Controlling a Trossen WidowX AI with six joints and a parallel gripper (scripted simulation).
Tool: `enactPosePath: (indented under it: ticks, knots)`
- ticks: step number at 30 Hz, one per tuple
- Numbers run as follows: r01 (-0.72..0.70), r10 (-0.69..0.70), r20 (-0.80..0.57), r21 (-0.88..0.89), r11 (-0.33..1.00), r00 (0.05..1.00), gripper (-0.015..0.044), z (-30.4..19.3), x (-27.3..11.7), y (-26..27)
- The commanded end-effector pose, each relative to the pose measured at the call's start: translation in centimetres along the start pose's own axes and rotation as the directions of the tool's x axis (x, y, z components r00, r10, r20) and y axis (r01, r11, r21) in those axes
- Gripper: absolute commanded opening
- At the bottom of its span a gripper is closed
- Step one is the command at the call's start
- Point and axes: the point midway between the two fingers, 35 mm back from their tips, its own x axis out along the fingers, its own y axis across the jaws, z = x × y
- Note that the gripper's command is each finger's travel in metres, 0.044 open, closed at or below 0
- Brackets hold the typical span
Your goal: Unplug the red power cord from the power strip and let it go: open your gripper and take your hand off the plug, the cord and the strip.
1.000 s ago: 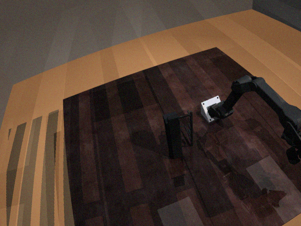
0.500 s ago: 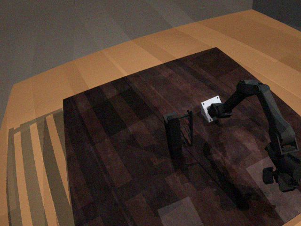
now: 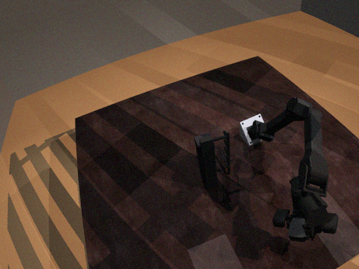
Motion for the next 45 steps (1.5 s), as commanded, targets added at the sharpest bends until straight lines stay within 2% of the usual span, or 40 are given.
enactPosePath:
  ticks: [1,12,23,34,45]
  knots:
    - [0.088,-0.09,0.062,0.039,0.995,0.994,0.016,2.1,-0.6,-3.9]
    - [0.273,-0.304,0.205,0.166,0.948,0.93,0.016,6.5,-4.6,-13.2]
    - [0.417,-0.511,0.298,0.325,0.849,0.806,0.016,8.6,-11.2,-22.4]
    - [0.497,-0.693,0.318,0.513,0.7,0.647,0.016,7.9,-19.2,-30.5]
    - [0.504,-0.83,0.276,0.688,0.523,0.484,0.016,4.8,-27.3,-36.7]
